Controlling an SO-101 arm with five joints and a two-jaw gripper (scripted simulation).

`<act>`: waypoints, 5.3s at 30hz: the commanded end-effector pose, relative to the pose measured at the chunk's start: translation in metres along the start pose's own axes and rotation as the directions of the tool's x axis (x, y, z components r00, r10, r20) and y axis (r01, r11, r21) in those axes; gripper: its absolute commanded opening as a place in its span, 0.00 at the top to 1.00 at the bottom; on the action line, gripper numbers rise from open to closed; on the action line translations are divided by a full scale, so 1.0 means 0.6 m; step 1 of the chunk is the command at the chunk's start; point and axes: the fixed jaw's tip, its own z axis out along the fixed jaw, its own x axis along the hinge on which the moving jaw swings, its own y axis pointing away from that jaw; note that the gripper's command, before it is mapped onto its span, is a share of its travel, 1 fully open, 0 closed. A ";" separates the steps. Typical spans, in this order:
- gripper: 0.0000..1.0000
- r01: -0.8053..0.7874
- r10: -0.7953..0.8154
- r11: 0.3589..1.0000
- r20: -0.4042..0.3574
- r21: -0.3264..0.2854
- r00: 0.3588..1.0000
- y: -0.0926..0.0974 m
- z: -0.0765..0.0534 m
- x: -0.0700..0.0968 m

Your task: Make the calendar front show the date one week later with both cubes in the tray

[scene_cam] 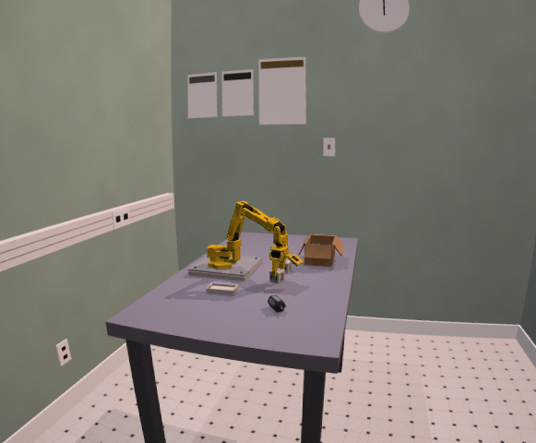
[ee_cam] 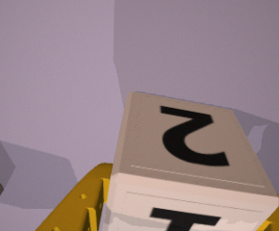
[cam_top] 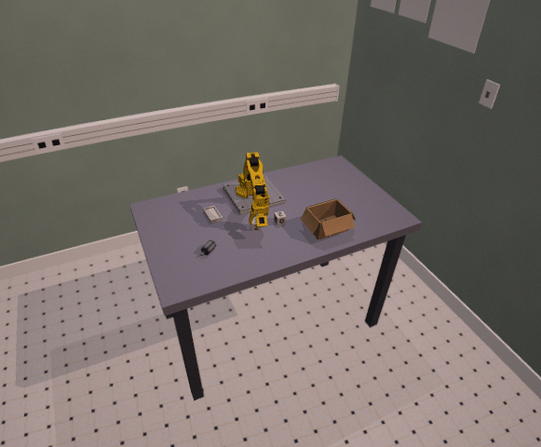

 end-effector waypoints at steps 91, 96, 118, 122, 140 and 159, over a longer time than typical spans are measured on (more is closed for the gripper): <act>1.00 0.843 -0.843 0.538 -0.019 -0.027 0.538 -0.038 -0.068 0.021; 1.00 0.896 -0.897 0.443 -0.016 -0.029 0.443 -0.043 -0.067 0.023; 1.00 0.962 -0.962 -0.273 0.008 -0.032 -0.273 -0.077 -0.062 0.029; 1.00 0.916 -0.917 -0.399 0.013 -0.030 -0.399 -0.083 -0.062 0.030; 1.00 0.661 -0.661 -0.750 0.025 -0.022 -0.750 -0.102 -0.059 0.031; 1.00 0.463 -0.463 -0.886 0.029 -0.015 -0.886 -0.111 -0.057 0.031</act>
